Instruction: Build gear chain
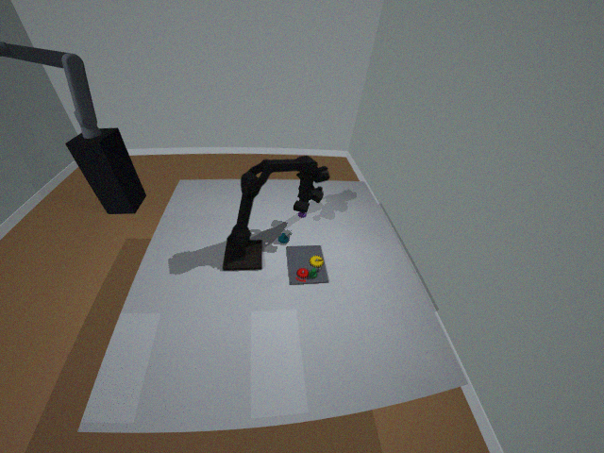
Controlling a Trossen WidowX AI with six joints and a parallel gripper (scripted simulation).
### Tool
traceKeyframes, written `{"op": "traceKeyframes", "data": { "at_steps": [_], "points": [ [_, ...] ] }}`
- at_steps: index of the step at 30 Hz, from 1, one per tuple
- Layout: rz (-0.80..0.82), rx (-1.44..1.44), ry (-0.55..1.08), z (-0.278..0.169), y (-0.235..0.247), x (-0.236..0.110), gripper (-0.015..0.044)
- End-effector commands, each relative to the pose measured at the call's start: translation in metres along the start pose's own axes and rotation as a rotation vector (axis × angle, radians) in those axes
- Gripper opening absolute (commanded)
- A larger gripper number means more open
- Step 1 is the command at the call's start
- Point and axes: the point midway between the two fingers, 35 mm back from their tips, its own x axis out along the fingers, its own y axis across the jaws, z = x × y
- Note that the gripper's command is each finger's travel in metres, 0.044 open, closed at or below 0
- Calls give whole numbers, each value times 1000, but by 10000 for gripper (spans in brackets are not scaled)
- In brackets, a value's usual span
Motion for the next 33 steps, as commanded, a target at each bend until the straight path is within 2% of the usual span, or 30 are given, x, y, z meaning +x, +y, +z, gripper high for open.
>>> {"op": "traceKeyframes", "data": {
  "at_steps": [1,16,33],
  "points": [
    [2,-5,2,-1,-1,-9,0],
    [1,-5,3,-4,-5,-36,0],
    [-11,21,2,22,-28,-25,0]
  ]
}}
